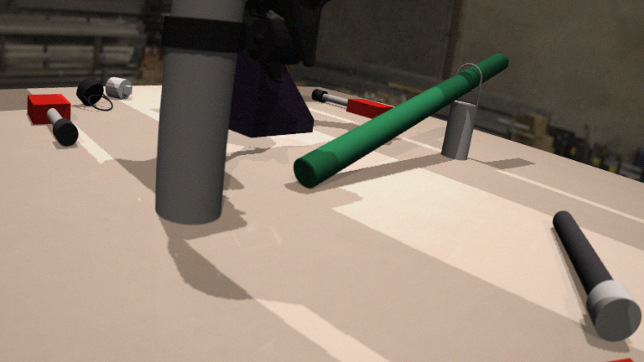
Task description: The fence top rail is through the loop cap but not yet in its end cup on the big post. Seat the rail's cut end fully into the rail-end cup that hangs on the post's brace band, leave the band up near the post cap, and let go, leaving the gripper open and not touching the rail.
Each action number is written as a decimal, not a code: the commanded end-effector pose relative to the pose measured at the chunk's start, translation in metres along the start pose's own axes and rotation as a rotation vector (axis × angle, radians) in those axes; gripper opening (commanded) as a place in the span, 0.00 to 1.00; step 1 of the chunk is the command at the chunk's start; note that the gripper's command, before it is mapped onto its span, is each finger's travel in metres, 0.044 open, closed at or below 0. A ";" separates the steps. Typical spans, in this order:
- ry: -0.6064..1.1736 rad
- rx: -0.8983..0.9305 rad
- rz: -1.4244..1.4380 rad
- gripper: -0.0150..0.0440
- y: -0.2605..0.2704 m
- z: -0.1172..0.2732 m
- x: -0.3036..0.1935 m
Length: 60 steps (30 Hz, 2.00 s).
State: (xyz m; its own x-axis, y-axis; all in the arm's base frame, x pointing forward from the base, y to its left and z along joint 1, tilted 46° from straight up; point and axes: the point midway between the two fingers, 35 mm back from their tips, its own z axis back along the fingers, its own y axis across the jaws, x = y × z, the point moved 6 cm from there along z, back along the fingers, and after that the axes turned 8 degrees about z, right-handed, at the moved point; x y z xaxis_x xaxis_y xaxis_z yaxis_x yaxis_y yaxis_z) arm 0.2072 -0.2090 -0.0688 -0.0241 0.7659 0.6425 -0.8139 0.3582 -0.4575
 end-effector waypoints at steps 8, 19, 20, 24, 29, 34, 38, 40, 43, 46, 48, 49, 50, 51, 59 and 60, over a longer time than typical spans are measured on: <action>-0.009 0.000 0.001 0.25 0.002 -0.001 0.000; -0.006 -0.001 -0.002 0.25 0.001 -0.001 0.000; -0.006 -0.001 -0.002 0.25 0.001 -0.001 0.000; -0.006 -0.001 -0.002 0.25 0.001 -0.001 0.000; -0.006 -0.001 -0.002 0.48 0.001 -0.001 0.000; -0.006 -0.001 -0.002 0.70 0.000 -0.001 0.000; -0.006 -0.001 -0.002 0.88 -0.004 0.004 0.005; -0.007 -0.001 -0.002 0.97 -0.008 0.009 0.010; -0.008 0.000 -0.002 1.00 -0.013 0.017 0.018; -0.008 0.000 -0.002 1.00 -0.019 0.024 0.026; -0.009 0.001 -0.002 1.00 -0.022 0.030 0.031; -0.009 0.001 -0.002 1.00 -0.023 0.032 0.034; -0.009 0.001 -0.002 1.00 -0.024 0.033 0.035; -0.009 0.001 -0.002 1.00 -0.025 0.033 0.036; 0.000 0.004 -0.533 1.00 -0.046 0.061 0.064; 0.002 0.004 -0.630 1.00 -0.049 0.067 0.070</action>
State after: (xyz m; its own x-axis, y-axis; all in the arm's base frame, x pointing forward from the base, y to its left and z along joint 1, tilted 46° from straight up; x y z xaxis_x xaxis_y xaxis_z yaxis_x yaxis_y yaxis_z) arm 0.2064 -0.2070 0.0070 0.2573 0.5820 0.7714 -0.7779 0.5984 -0.1920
